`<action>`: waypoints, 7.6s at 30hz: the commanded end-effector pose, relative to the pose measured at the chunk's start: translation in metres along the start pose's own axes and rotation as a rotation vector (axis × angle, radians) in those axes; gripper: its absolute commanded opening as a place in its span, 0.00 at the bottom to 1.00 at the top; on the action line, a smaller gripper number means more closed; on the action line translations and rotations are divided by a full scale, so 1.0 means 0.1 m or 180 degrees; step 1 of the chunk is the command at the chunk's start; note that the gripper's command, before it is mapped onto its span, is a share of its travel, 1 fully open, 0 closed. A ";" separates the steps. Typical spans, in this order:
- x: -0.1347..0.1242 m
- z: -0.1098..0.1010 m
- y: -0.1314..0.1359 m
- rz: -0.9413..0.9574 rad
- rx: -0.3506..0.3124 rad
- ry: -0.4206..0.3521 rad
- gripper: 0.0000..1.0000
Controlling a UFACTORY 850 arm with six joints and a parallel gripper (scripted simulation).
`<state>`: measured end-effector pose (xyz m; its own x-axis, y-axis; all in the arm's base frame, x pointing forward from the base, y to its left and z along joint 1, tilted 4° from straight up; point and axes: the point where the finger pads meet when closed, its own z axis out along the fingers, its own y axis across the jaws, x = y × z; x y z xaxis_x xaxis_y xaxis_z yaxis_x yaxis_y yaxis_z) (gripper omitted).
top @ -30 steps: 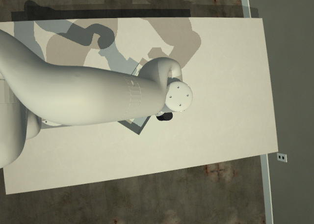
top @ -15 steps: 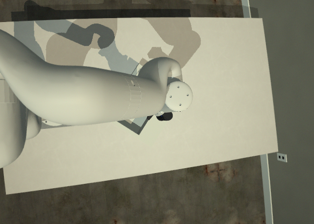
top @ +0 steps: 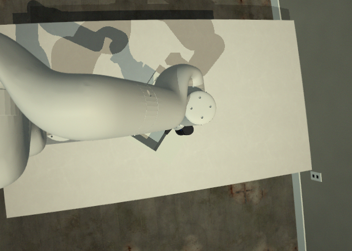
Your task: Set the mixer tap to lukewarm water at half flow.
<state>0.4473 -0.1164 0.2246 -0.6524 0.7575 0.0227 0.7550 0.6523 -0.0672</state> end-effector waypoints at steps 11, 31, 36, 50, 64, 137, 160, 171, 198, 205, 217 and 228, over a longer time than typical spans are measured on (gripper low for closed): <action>-0.01 0.00 0.00 0.0000 -0.0004 -0.0005 0.72; -0.01 0.16 0.00 -0.0001 -0.0005 -0.0003 0.72; -0.01 0.24 0.00 -0.0001 -0.0005 -0.0003 0.72; -0.01 0.43 0.00 -0.0001 -0.0005 -0.0003 0.72; -0.01 0.52 0.00 -0.0001 -0.0005 -0.0003 0.72; -0.02 0.63 0.00 -0.0001 -0.0005 -0.0003 0.72; -0.02 0.86 0.00 -0.0001 -0.0005 -0.0003 0.72; -0.02 0.90 0.00 -0.0001 -0.0005 -0.0003 0.72; -0.02 0.91 0.00 -0.0001 -0.0005 -0.0003 0.00; -0.02 0.91 0.00 -0.0001 -0.0005 -0.0003 0.00; -0.02 0.91 0.00 -0.0001 -0.0005 -0.0003 0.00; -0.02 0.91 0.00 -0.0001 -0.0005 -0.0003 0.00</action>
<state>0.4421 -0.1197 0.1332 -0.6527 0.7573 0.0231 0.7548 0.6526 -0.0668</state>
